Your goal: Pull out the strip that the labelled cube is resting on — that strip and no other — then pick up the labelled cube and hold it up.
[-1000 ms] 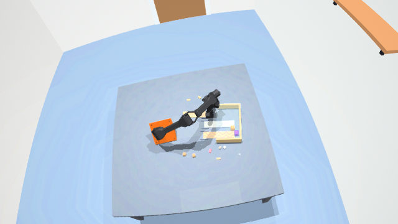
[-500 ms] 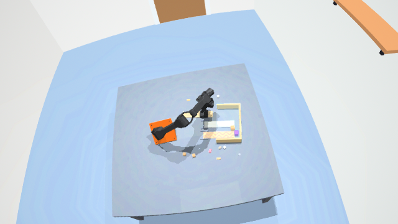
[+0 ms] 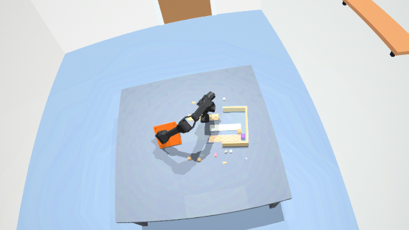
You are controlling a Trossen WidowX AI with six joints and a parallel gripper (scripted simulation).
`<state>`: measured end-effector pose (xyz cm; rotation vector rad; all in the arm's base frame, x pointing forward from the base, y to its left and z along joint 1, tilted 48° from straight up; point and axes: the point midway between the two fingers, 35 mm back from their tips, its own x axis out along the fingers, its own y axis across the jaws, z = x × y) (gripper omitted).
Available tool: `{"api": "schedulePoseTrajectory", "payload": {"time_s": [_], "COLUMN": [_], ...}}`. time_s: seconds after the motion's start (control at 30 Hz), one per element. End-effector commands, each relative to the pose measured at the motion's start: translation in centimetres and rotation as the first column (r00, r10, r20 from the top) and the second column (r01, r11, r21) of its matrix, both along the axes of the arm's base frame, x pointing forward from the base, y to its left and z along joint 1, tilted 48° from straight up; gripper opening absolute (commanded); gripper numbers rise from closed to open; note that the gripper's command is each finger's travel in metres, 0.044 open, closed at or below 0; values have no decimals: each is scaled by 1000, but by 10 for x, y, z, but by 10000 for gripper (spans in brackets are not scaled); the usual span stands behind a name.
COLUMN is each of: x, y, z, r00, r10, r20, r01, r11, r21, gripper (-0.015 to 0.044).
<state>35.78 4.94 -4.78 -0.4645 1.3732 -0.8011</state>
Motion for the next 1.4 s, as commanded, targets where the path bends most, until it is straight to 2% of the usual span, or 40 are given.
{"api": "schedulePoseTrajectory", "payload": {"time_s": [0.0, 0.47, 0.8, 1.37], "x": [-14, -59, -60, -60], "y": [0, -8, 18, 18], "z": [1, 6, 30, 31], "r00": [1000, 1000, 1000, 1000], "r10": [0, 0, 0, 0], "r20": [-2, -4, -5, -5], "r01": [0, 0, 0, 0], "r11": [1000, 1000, 1000, 1000], "r21": [2, 1, 2, 2], "gripper": [0, 0, 0, 0]}}
